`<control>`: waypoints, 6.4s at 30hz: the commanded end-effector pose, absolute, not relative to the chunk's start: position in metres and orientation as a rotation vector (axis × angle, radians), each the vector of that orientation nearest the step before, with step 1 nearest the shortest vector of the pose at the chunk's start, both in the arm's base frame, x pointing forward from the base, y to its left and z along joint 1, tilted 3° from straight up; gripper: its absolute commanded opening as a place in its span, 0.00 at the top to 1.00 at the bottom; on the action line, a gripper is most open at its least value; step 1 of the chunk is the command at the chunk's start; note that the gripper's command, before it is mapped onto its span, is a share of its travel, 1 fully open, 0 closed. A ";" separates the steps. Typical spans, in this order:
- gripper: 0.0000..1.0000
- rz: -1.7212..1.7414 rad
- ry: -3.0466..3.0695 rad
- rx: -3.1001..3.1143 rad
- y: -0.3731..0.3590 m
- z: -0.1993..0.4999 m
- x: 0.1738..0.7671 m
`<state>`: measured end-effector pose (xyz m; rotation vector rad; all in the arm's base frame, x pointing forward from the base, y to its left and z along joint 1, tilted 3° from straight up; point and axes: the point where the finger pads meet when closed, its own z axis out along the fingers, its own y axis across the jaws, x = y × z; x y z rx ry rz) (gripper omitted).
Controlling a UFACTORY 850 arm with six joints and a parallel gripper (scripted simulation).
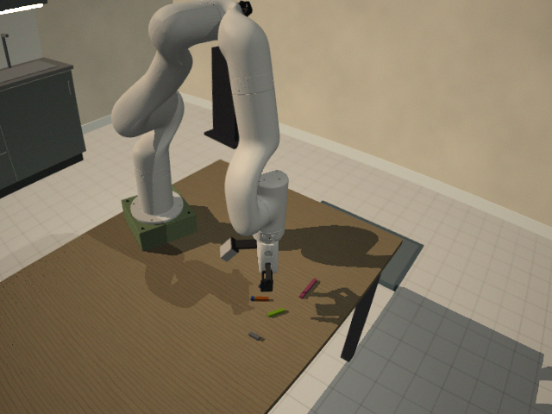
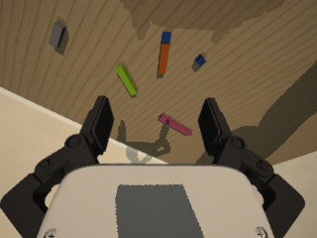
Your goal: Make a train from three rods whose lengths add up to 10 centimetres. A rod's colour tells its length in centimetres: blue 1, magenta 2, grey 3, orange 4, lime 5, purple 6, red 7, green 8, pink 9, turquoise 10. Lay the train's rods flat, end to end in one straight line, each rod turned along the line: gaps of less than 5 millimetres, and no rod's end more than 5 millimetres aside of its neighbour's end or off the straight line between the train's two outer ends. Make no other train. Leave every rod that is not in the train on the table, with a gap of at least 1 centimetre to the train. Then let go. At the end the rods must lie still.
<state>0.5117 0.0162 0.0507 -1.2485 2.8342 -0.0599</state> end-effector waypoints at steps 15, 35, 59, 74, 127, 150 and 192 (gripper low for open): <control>0.76 -0.065 2.563 -1.748 0.008 0.033 0.566; 0.76 -0.065 2.563 -1.748 0.008 0.033 0.566; 0.76 -0.064 2.563 -1.748 0.008 0.028 0.566; 0.76 -0.064 2.563 -1.748 0.008 0.010 0.568; 0.76 -0.064 2.563 -1.748 0.007 -0.018 0.570; 0.76 -0.064 2.563 -1.748 0.007 -0.018 0.570; 0.76 -0.064 2.563 -1.748 0.007 -0.018 0.571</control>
